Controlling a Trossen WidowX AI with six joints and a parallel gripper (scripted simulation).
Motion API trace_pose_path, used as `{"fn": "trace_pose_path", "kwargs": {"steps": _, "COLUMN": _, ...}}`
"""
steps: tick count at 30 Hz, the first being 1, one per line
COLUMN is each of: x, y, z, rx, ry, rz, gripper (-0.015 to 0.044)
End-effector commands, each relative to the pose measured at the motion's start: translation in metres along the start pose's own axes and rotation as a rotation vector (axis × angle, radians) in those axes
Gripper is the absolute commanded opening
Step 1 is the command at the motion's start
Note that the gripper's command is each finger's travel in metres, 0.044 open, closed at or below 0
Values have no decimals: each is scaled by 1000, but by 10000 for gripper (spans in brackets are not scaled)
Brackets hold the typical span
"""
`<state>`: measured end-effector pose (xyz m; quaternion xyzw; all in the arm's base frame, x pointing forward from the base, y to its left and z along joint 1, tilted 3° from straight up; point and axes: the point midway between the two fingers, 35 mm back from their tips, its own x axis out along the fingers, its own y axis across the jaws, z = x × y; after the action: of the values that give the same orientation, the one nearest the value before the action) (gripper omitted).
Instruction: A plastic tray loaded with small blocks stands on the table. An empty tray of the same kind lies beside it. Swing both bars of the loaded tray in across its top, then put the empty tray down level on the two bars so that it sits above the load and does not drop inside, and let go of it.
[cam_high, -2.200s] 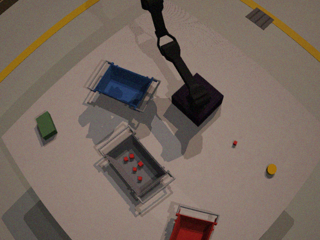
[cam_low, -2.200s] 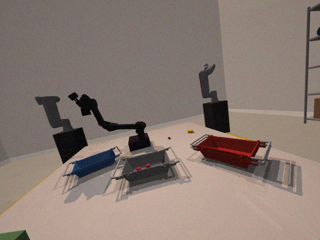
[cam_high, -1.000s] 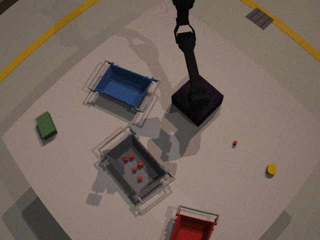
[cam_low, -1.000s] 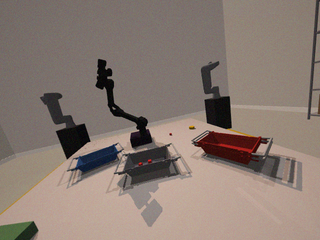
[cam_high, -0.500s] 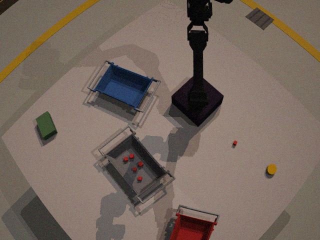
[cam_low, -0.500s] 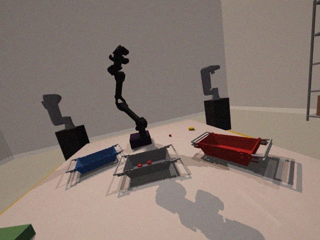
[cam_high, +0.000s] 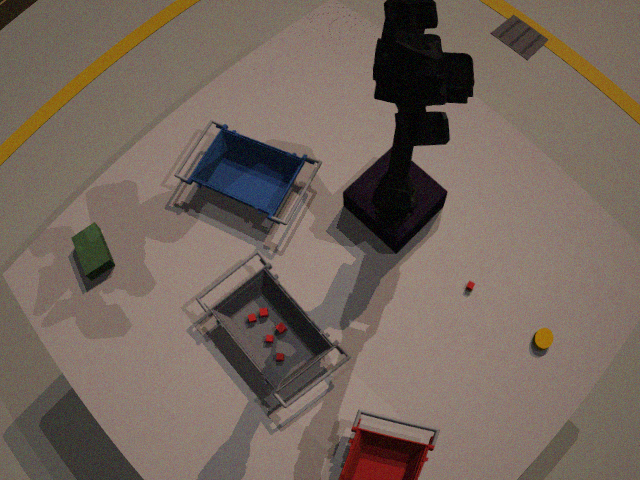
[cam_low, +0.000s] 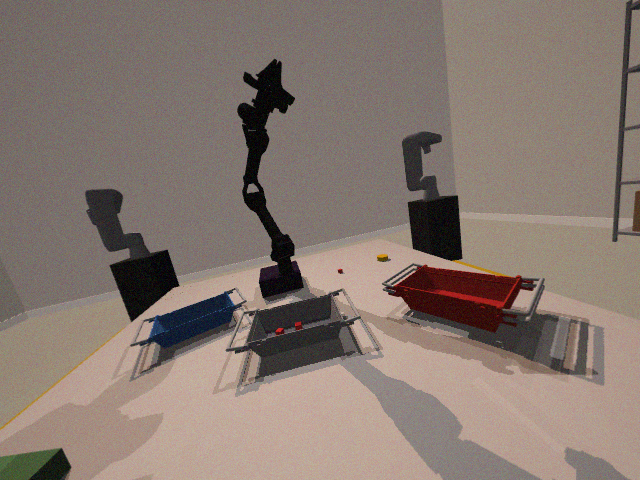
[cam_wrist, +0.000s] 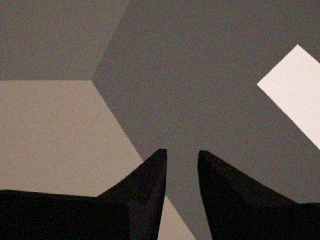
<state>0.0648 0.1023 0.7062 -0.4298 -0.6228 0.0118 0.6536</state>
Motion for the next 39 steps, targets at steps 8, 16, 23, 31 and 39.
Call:
{"fn": "trace_pose_path", "kwargs": {"steps": 8, "x": 0, "y": 137, "z": -98, "rx": 183, "ry": 301, "rz": 325, "gripper": 81}}
{"fn": "trace_pose_path", "kwargs": {"steps": 16, "x": -41, "y": 220, "z": -175, "rx": 325, "ry": 599, "rz": 522, "gripper": 81}}
{"fn": "trace_pose_path", "kwargs": {"steps": 23, "x": -109, "y": 283, "z": -242, "rx": 457, "ry": 923, "rz": 662, "gripper": 81}}
{"fn": "trace_pose_path", "kwargs": {"steps": 31, "x": -219, "y": 341, "z": -302, "rx": 612, "ry": 1351, "rz": 791, "gripper": 81}}
{"fn": "trace_pose_path", "kwargs": {"steps": 39, "x": -350, "y": 370, "z": -330, "rx": 762, "ry": 1831, "rz": 857, "gripper": 81}}
